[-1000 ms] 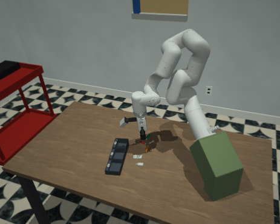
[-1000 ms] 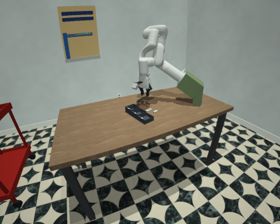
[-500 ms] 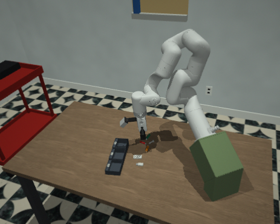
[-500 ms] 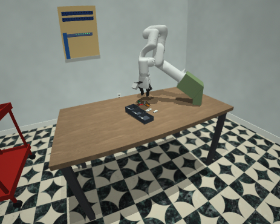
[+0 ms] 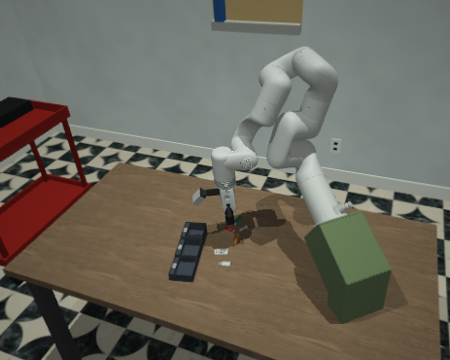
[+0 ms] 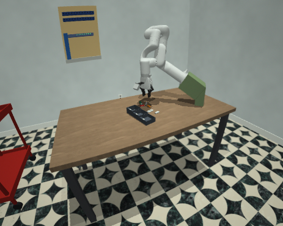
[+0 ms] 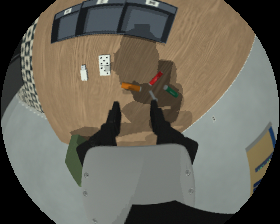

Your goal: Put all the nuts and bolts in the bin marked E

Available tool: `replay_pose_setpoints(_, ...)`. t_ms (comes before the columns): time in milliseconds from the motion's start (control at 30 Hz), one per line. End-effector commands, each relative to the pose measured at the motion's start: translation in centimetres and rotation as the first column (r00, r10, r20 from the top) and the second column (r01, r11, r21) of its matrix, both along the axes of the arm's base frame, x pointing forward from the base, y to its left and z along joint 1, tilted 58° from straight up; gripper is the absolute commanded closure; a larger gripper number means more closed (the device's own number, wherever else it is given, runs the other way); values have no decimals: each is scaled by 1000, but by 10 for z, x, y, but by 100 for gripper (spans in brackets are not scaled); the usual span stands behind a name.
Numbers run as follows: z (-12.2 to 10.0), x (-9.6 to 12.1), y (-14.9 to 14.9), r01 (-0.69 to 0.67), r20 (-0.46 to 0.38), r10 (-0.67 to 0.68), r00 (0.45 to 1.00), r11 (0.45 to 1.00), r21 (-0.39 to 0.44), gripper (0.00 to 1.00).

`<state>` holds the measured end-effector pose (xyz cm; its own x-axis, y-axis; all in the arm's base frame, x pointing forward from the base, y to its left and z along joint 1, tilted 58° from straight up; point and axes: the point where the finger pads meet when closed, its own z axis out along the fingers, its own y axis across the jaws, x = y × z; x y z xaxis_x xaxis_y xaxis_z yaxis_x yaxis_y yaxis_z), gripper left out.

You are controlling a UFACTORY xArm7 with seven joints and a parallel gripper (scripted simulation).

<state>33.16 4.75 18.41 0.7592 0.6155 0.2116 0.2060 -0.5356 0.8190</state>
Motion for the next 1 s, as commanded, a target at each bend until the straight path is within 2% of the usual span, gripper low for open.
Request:
replay_pose_setpoints(0,7,-14,-45,60,95,-70,993,993,106,47)
replay_pose_setpoints(167,7,-13,-45,36,100,-46,994,994,101,47)
replay_pose_setpoints(367,7,-13,-45,-116,-70,111,991,990,-84,47)
replay_pose_setpoints(967,7,-14,-46,-94,-88,86,992,991,-93,47)
